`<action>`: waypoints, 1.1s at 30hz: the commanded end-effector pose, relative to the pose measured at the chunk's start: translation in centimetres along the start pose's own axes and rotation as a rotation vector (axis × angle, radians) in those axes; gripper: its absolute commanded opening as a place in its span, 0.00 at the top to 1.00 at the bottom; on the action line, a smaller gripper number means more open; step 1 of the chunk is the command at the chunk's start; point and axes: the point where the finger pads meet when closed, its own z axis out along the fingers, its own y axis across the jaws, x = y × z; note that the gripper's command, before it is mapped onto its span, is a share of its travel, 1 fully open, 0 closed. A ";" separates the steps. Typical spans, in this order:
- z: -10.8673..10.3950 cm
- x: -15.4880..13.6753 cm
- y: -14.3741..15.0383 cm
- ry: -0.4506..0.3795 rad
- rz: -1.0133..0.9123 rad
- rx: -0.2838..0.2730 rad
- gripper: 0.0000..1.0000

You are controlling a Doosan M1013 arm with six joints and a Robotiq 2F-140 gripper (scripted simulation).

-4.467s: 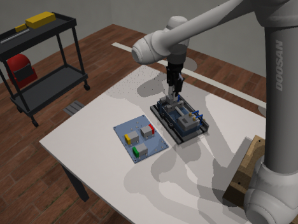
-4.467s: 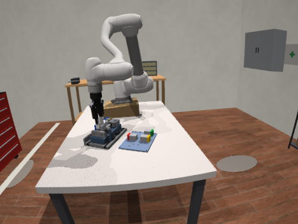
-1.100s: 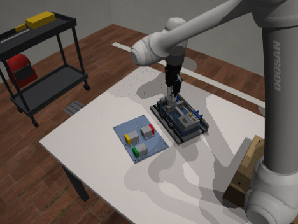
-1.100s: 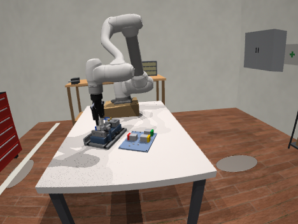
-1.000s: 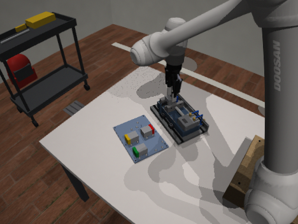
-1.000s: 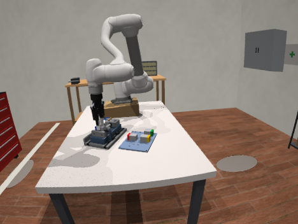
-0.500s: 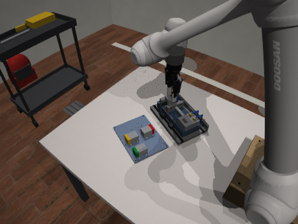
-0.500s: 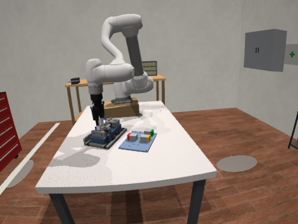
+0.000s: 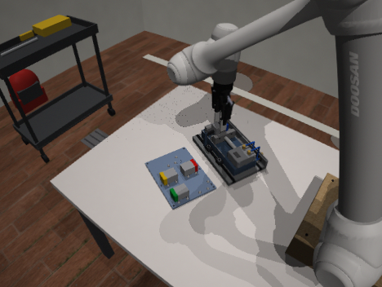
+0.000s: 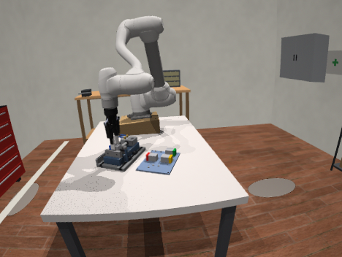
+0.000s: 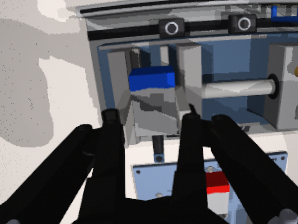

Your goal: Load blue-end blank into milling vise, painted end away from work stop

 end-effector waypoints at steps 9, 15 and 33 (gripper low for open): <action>0.1 0.0 0.0 0.000 0.000 0.000 1.00; 0.1 0.0 0.0 0.000 0.000 0.000 0.00; 0.1 0.0 0.0 0.000 0.000 0.000 0.00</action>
